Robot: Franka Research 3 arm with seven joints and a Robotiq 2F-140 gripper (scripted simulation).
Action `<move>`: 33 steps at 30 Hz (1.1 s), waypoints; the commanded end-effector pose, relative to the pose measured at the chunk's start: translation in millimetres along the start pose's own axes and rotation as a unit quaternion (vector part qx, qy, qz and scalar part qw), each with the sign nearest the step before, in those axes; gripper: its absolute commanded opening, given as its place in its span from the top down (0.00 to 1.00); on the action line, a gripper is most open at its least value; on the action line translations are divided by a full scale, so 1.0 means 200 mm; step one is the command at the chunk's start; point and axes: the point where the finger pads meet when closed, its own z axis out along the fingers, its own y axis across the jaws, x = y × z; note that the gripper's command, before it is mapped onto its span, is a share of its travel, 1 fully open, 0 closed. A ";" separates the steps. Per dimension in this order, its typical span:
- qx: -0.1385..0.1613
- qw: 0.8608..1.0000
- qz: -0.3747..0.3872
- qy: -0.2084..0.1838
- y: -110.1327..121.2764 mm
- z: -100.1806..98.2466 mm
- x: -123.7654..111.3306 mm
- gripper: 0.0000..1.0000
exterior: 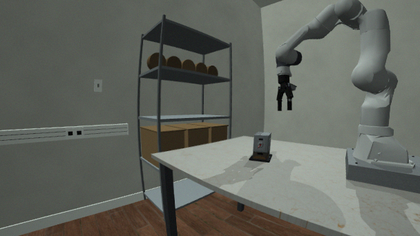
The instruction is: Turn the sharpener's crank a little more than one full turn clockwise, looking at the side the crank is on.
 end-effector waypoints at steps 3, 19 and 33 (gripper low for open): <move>0.006 0.994 -0.105 0.001 -0.01 0.03 -0.11 0.00; 0.011 0.963 -0.269 0.010 0.04 0.13 -0.40 0.00; 0.016 0.912 -0.409 0.013 0.12 0.22 -0.67 0.00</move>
